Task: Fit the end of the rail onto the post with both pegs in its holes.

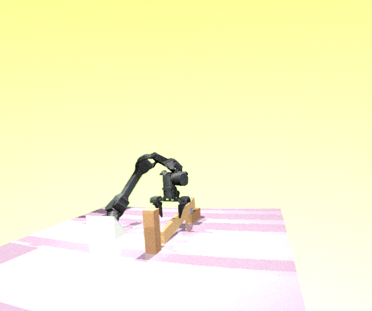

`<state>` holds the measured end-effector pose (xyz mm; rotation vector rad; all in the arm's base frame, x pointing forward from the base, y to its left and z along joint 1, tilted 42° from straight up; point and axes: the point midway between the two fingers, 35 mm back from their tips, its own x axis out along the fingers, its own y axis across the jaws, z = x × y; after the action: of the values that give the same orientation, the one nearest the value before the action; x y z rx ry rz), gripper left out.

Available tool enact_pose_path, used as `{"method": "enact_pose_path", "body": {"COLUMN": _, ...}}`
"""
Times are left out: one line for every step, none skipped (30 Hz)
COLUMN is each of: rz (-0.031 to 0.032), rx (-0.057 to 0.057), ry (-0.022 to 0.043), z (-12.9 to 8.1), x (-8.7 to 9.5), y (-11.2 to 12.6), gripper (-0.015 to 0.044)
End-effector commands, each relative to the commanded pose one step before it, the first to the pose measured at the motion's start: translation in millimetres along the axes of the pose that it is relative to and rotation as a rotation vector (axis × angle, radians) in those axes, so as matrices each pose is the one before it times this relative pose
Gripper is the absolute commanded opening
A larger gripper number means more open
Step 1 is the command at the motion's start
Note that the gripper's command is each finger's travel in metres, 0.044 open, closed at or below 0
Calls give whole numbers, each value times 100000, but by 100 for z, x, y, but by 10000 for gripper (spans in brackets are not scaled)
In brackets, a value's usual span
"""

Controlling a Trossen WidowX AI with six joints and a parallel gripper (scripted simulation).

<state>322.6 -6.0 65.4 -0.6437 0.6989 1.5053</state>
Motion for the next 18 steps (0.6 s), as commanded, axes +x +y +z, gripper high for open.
{"method": "enact_pose_path", "body": {"rz": 329, "rx": 1536, "ry": -1465, "z": 275, "x": 37, "y": 337, "gripper": 440}}
{"method": "enact_pose_path", "body": {"rz": -3, "rx": 0, "ry": 6, "z": -3, "x": 80, "y": -10, "gripper": 440}}
{"method": "enact_pose_path", "body": {"rz": -5, "rx": 1, "ry": 9, "z": -4, "x": 133, "y": -15, "gripper": 440}}
{"method": "enact_pose_path", "body": {"rz": -6, "rx": 1, "ry": 10, "z": -5, "x": 162, "y": -18, "gripper": 440}}
{"method": "enact_pose_path", "body": {"rz": -6, "rx": 0, "ry": 10, "z": -4, "x": 162, "y": -17, "gripper": 440}}
{"method": "enact_pose_path", "body": {"rz": -6, "rx": 0, "ry": 9, "z": -4, "x": 162, "y": -16, "gripper": 440}}
{"method": "enact_pose_path", "body": {"rz": -6, "rx": 0, "ry": 8, "z": -3, "x": 162, "y": -15, "gripper": 440}}
{"method": "enact_pose_path", "body": {"rz": -6, "rx": 0, "ry": 7, "z": -3, "x": 162, "y": -14, "gripper": 440}}
{"method": "enact_pose_path", "body": {"rz": -5, "rx": 0, "ry": 6, "z": -3, "x": 162, "y": -13, "gripper": 440}}
{"method": "enact_pose_path", "body": {"rz": -5, "rx": 0, "ry": 5, "z": -2, "x": 162, "y": -13, "gripper": 440}}
{"method": "enact_pose_path", "body": {"rz": -5, "rx": 0, "ry": 4, "z": -1, "x": 162, "y": -11, "gripper": 440}}
{"method": "enact_pose_path", "body": {"rz": -5, "rx": 0, "ry": 4, "z": -1, "x": 162, "y": -10, "gripper": 440}}
{"method": "enact_pose_path", "body": {"rz": -4, "rx": -1, "ry": 3, "z": -1, "x": 162, "y": -9, "gripper": 440}}
{"method": "enact_pose_path", "body": {"rz": -4, "rx": -1, "ry": 2, "z": 0, "x": 161, "y": -8, "gripper": 440}}
{"method": "enact_pose_path", "body": {"rz": -4, "rx": -1, "ry": 1, "z": 0, "x": 161, "y": -8, "gripper": 440}}
{"method": "enact_pose_path", "body": {"rz": -4, "rx": -1, "ry": 0, "z": 0, "x": 161, "y": -7, "gripper": 440}}
{"method": "enact_pose_path", "body": {"rz": -3, "rx": -1, "ry": -1, "z": 1, "x": 161, "y": -6, "gripper": 440}}
{"method": "enact_pose_path", "body": {"rz": -3, "rx": -1, "ry": -2, "z": 1, "x": 161, "y": -5, "gripper": 440}}
